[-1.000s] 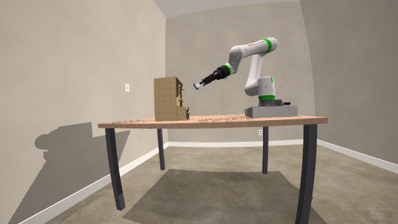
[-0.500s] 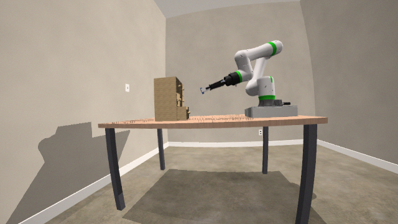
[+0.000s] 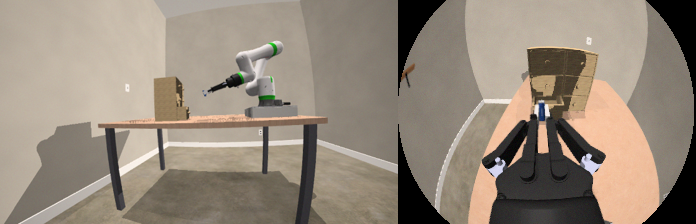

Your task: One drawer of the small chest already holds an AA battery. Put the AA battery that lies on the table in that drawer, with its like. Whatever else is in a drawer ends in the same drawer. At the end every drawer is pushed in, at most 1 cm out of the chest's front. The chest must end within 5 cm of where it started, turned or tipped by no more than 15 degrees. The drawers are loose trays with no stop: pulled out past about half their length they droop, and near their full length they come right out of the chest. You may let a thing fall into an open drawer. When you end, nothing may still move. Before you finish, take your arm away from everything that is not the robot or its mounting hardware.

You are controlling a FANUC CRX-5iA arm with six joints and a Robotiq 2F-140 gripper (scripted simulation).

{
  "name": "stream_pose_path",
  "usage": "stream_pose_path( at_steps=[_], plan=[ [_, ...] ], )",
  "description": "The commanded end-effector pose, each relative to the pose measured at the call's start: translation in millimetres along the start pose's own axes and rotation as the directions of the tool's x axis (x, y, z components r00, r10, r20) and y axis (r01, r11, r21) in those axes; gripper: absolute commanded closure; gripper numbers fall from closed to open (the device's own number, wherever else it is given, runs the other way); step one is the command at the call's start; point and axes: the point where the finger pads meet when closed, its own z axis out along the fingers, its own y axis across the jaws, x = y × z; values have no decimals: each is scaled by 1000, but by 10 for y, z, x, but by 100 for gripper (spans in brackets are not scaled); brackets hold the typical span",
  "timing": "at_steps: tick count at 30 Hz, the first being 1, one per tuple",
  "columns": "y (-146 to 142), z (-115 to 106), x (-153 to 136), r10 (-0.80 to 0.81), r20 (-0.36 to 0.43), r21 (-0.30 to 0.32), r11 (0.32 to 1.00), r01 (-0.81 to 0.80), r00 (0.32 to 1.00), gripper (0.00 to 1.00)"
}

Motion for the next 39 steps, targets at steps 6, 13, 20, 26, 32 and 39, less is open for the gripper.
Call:
stream_pose_path(
  at_steps=[6,13,20,26,32,39],
  plan=[
    [3,58,7,1,-1,-1,1000,-1,1000,94],
    [3,131,10,1,-1,-1,1000,-1,1000,94],
    [4,303,14,1,-1,-1,1000,-1,1000,94],
    [4,513,20,1,-1,-1,1000,-1,1000,94],
    [4,674,24,1,-1,-1,1000,-1,1000,94],
    [5,982,32,1,-1,-1,1000,-1,1000,94]
  ],
)
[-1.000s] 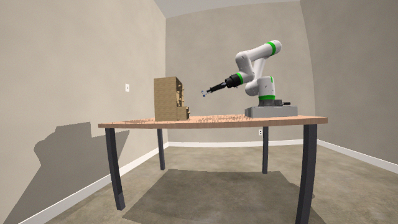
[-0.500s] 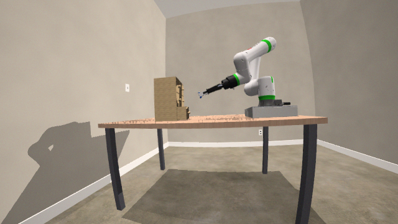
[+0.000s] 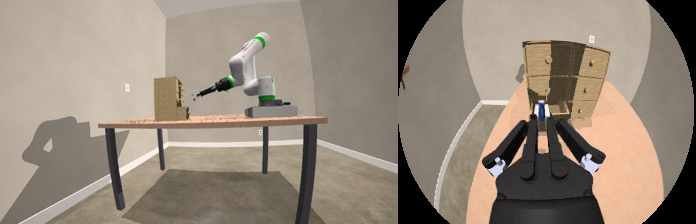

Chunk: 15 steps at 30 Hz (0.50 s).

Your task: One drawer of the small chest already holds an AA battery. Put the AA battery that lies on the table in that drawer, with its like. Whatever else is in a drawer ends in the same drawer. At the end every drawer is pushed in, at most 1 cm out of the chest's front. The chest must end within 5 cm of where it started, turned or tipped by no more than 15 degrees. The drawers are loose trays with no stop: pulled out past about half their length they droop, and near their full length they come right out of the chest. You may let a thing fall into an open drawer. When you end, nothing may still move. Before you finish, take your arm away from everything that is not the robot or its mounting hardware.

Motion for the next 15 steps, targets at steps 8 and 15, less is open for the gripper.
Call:
stream_pose_path(
  at_steps=[8,15],
  plan=[
    [-2,381,15,0,-1,1,1000,0,1000,94],
    [-2,654,22,0,-1,1,1000,0,1000,94]
  ],
)
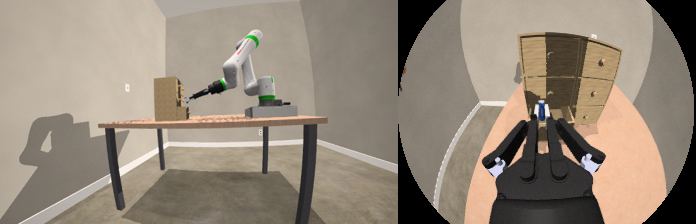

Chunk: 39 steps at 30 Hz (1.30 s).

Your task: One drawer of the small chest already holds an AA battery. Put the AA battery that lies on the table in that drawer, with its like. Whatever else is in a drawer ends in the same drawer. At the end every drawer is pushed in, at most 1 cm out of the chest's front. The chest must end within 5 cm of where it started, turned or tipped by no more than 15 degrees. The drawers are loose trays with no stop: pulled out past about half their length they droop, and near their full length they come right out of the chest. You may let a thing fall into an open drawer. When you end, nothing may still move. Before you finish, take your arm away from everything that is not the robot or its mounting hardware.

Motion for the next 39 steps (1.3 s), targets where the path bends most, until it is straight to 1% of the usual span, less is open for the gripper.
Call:
stream_pose_path(
  at_steps=[1,8,15,39],
  plan=[
    [-2,110,5,0,0,0,1000,0,1000,94],
    [-1,281,9,0,0,0,1000,0,1000,94],
    [-1,339,11,0,0,0,1000,0,1000,94],
    [-1,355,11,0,0,0,1000,0,1000,94]
  ],
)
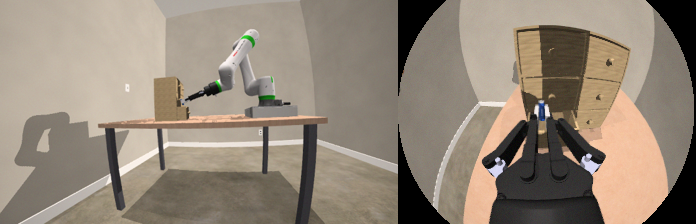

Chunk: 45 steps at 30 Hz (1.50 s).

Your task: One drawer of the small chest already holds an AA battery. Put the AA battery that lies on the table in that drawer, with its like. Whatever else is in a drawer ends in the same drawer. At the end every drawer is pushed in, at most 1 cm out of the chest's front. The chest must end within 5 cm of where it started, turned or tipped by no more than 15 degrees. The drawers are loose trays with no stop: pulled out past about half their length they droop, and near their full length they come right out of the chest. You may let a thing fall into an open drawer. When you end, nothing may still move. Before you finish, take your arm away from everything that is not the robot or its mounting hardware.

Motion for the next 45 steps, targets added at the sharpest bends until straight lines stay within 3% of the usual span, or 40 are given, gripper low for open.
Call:
stream_pose_path(
  at_steps=[1,5,15,16,33,39,45],
  plan=[
    [0,0,2,0,0,0,1000,0,1000,94],
    [0,0,2,0,0,0,1000,0,1000,94],
    [0,0,2,0,0,0,1000,0,1000,83],
    [0,0,2,0,0,0,1000,0,1000,0],
    [0,-17,-3,0,0,0,1000,0,1000,0],
    [0,-88,-24,0,0,0,1000,0,1000,0],
    [0,-323,-95,0,0,0,1000,0,1000,0]
  ],
)
